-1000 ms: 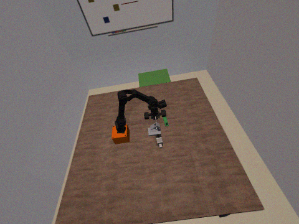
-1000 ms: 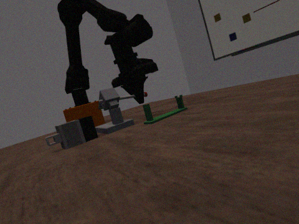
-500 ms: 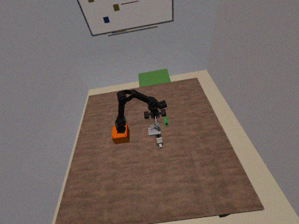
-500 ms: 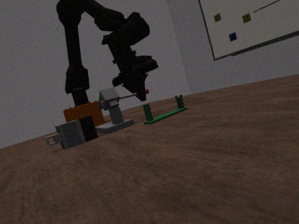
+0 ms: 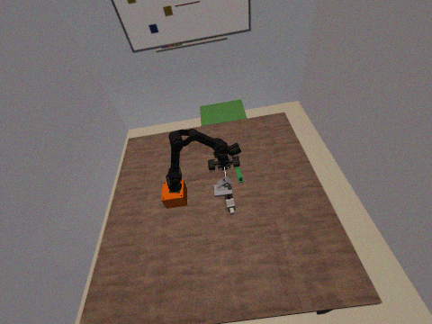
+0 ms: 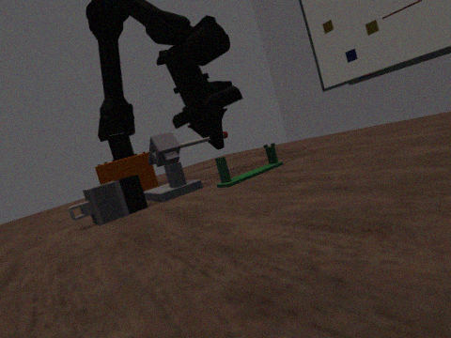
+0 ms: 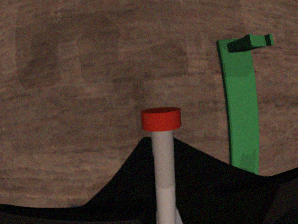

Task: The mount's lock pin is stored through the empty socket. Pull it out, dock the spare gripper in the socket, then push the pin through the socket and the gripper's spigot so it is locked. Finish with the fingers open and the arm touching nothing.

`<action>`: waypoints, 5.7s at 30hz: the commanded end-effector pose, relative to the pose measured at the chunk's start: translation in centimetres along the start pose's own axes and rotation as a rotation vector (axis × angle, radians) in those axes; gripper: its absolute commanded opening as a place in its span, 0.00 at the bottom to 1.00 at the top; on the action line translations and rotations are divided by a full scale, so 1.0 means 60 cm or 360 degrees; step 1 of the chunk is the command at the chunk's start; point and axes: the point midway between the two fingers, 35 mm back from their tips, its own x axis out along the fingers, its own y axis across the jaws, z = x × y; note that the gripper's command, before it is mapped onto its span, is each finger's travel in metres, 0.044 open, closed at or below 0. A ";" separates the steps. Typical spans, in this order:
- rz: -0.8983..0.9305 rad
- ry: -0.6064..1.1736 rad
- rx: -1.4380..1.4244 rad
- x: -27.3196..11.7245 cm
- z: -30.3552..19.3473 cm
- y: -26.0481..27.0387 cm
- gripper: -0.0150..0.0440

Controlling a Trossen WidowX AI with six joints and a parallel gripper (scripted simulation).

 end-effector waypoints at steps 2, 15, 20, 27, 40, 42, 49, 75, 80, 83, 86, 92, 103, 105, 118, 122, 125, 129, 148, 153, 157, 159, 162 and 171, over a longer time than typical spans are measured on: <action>0.0000 -0.0008 0.0005 0.000 0.008 -0.001 0.25; 0.0001 -0.0005 0.0005 0.004 0.023 -0.001 0.25; 0.0004 -0.0003 0.0006 0.004 0.030 -0.002 0.25; 0.0007 -0.0002 0.0007 0.006 0.040 -0.002 0.25; 0.0015 0.0002 0.0009 0.008 0.058 -0.002 0.25; 0.0018 0.0002 0.0010 0.008 0.062 -0.002 0.25; 0.0024 0.0004 0.0011 0.007 0.072 -0.002 0.25; 0.0050 0.0006 0.0013 -0.009 0.102 0.000 0.25; 0.0076 0.0016 0.0016 -0.022 0.103 0.006 0.25; 0.0086 0.0020 0.0018 -0.028 0.103 0.008 0.25; 0.0096 0.0025 0.0019 -0.033 0.104 0.010 0.25; 0.0109 0.0032 0.0021 -0.024 0.100 0.012 0.25; 0.0110 0.0026 -0.0006 -0.026 0.122 -0.027 0.25; 0.0111 0.0027 -0.0015 -0.026 0.127 -0.036 0.25; 0.0117 0.0030 -0.0079 -0.028 0.156 -0.091 0.25; 0.0119 0.0031 -0.0098 -0.027 0.164 -0.106 0.25; 0.0121 0.0032 -0.0113 -0.027 0.170 -0.117 0.25; 0.0122 0.0032 -0.0125 -0.026 0.175 -0.126 0.25; 0.0113 0.0027 -0.0129 0.014 0.167 -0.128 0.25; 0.0109 0.0026 -0.0130 0.026 0.165 -0.128 0.25; 0.0105 0.0024 -0.0131 0.035 0.163 -0.129 0.25; 0.0104 0.0023 -0.0132 0.040 0.162 -0.129 0.25; 0.0101 0.0022 -0.0132 0.047 0.161 -0.129 0.25; 0.0092 0.0018 -0.0134 0.067 0.157 -0.129 0.25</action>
